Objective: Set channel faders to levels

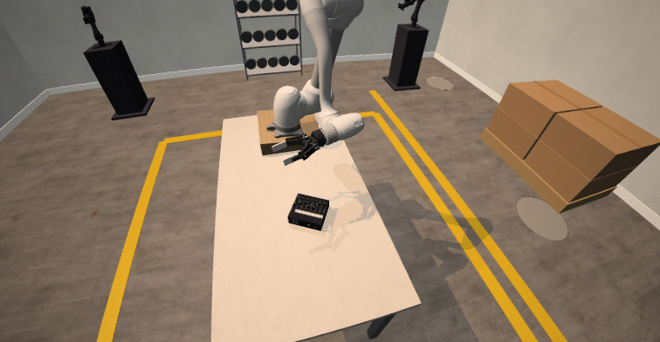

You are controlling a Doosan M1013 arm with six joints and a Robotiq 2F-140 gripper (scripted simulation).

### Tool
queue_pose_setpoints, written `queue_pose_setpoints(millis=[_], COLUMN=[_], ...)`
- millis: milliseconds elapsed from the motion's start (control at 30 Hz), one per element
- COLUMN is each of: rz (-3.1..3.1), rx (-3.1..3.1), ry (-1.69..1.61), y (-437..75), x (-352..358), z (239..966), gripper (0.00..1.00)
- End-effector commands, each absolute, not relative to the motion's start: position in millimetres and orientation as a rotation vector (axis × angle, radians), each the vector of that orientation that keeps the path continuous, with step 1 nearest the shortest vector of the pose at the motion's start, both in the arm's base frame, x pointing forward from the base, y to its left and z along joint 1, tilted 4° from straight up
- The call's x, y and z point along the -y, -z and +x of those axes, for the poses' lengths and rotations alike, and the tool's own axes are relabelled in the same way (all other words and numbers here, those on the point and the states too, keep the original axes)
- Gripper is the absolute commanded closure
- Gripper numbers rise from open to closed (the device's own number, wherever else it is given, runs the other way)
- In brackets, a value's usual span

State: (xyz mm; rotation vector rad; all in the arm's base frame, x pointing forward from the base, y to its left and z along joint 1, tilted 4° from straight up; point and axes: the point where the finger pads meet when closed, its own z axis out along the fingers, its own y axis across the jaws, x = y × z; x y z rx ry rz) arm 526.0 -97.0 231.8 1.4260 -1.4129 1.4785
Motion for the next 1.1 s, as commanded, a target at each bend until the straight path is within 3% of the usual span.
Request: queue_pose_setpoints(millis=[0,633,1067], rz=[1.426,1.419,1.124], rx=[1.413,1.44,2.141], ry=[-1.478,-1.46,-0.953], y=[-231.9,-228.1,-134.1], x=[97.0,99.3,104.6], z=[526.0,523.7,480.4], gripper=[0.0,0.0,0.0])
